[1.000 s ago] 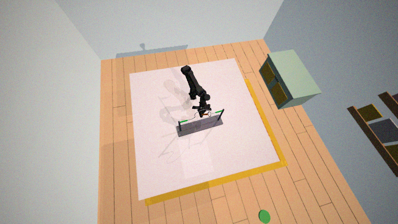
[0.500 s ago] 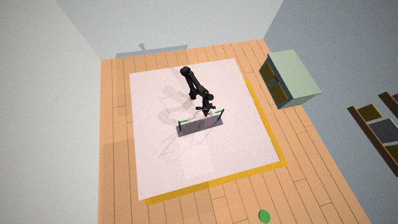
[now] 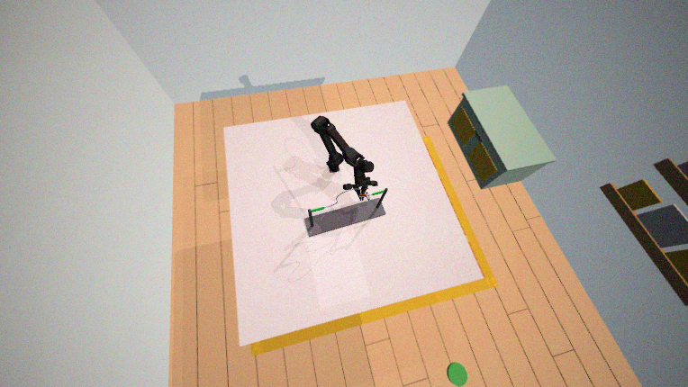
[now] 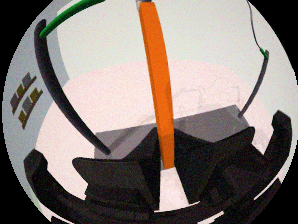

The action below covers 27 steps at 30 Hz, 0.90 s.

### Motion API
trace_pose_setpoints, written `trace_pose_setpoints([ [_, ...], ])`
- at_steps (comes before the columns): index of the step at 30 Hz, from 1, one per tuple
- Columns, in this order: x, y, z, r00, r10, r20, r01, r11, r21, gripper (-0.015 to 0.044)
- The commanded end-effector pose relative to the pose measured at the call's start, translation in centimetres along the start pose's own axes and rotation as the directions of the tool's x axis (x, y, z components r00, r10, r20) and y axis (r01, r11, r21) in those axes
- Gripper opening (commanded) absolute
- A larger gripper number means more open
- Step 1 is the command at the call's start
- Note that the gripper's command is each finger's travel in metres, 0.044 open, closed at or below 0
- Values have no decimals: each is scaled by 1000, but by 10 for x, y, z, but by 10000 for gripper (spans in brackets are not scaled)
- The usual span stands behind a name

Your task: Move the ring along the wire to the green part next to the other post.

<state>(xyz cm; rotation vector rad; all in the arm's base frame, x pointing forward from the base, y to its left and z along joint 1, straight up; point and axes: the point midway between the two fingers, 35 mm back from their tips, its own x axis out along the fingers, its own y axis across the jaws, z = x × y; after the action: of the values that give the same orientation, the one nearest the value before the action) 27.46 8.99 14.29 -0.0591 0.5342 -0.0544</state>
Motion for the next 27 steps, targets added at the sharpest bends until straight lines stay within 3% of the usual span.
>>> trace_pose_setpoints([
  [1, -1, 7, 3, 1000, 7, 5, -7, 1000, 22, -150],
  [27, -5, 34, 3, 1000, 14, 12, -15, 999, 32, -150],
])
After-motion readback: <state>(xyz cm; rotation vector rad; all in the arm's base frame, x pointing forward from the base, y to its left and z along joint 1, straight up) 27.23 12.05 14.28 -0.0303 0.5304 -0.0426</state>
